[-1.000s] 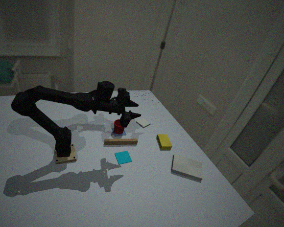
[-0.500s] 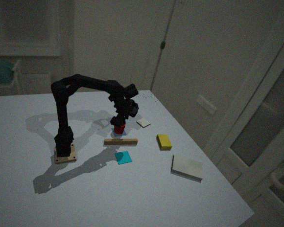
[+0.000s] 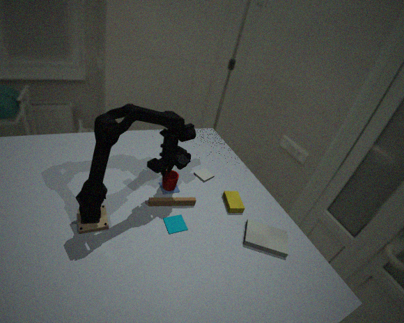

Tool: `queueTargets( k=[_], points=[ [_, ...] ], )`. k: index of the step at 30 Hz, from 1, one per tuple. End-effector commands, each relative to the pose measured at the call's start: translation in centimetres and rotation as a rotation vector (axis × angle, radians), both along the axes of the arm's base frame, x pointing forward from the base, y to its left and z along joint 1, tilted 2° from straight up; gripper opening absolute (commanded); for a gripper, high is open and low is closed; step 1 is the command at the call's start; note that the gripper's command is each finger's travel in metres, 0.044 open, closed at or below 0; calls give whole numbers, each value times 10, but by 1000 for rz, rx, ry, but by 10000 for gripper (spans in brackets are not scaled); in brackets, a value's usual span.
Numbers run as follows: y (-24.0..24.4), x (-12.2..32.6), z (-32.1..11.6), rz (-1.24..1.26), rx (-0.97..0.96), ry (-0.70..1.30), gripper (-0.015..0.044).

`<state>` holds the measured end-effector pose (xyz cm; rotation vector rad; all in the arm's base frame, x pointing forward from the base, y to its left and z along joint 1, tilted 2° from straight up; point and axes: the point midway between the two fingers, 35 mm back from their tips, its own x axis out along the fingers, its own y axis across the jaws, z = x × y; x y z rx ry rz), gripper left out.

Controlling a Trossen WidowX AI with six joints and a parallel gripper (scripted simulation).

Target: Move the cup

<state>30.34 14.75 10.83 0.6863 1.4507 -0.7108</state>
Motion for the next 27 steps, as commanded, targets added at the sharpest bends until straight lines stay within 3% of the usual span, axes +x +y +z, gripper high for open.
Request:
queueTargets(
  k=[1, 27],
  points=[
    [1, 1, -4, -5, 2, 0, 148],
    [2, 3, -47, -5, 2, -1, 148]
  ],
)
